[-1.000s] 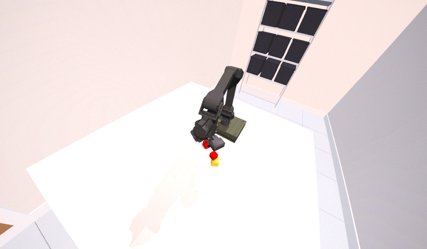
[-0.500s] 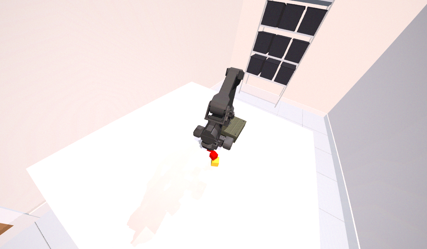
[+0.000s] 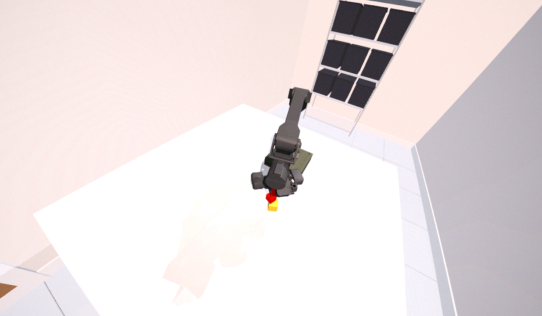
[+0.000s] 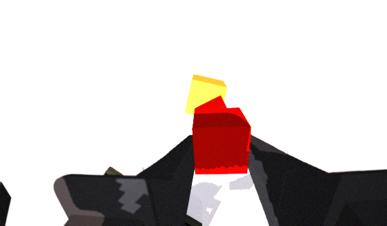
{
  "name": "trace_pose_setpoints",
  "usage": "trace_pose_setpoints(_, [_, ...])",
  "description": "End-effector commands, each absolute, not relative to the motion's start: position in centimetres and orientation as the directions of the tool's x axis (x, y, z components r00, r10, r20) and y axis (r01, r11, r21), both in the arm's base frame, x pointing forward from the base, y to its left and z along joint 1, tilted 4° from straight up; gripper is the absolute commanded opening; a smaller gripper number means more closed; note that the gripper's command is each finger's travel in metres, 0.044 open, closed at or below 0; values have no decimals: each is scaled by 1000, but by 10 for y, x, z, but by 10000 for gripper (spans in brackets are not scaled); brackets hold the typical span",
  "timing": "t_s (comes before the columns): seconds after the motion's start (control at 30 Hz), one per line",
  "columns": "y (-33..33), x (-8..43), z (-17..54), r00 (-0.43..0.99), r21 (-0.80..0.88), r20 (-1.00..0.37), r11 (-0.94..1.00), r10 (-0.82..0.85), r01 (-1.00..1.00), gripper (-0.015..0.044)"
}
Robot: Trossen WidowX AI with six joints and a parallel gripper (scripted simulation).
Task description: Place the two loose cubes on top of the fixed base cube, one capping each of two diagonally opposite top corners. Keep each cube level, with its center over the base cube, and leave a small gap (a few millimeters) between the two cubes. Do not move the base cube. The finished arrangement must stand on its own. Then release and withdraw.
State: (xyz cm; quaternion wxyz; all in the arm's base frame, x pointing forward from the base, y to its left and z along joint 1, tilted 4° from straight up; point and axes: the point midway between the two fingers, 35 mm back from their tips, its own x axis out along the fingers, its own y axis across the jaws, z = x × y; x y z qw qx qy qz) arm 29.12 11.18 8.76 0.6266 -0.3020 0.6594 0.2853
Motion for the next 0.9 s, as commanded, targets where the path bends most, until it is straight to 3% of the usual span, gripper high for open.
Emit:
trace_pose_setpoints(0.0, [120,293,89,-27,4,-999,545,-33,-838,105])
trace_pose_setpoints(0.33, [140,290,86,-27,21,-999,198,-32,-980,105])
trace_pose_setpoints(0.87, [135,288,57,-39,41,-999,242,11,-969,105])
